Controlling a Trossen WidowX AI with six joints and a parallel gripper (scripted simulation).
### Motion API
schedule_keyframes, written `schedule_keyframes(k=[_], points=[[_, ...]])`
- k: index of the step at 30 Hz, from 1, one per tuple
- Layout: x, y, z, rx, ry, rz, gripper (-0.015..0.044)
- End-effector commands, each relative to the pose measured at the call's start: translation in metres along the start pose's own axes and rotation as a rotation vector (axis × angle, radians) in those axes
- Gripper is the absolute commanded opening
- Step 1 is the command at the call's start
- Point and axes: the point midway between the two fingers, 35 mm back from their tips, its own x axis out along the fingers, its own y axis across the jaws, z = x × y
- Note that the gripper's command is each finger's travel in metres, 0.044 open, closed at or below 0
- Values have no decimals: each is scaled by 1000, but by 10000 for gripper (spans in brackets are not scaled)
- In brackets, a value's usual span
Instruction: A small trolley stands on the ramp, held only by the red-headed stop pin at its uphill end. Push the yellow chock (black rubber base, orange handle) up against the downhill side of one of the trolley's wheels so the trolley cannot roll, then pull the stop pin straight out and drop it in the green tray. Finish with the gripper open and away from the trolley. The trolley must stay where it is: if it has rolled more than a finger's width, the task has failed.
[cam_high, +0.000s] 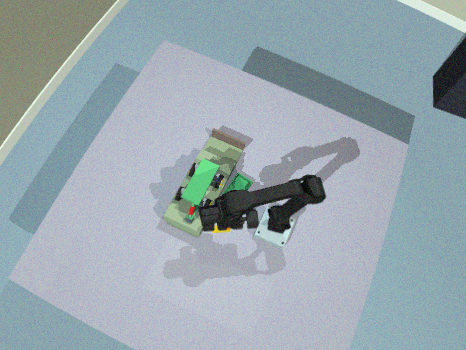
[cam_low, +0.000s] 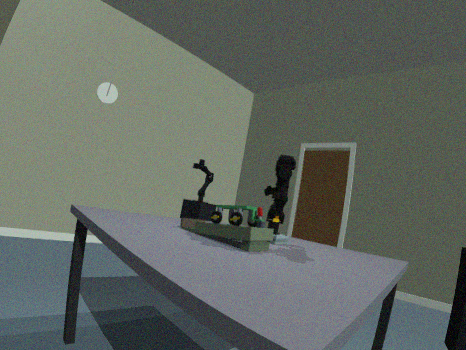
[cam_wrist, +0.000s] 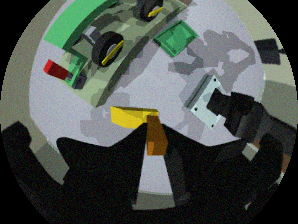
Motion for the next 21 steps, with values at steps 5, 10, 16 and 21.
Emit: schedule_keyframes(k=[5, 10, 16, 21], points=[[-25, 6, 1, 2, -3, 8, 0], [-28, 6, 1, 2, -4, 8, 0], [-28, 6, 1, -75, -4, 8, 0], [-28, 6, 1, -245, -4, 7, 0]])
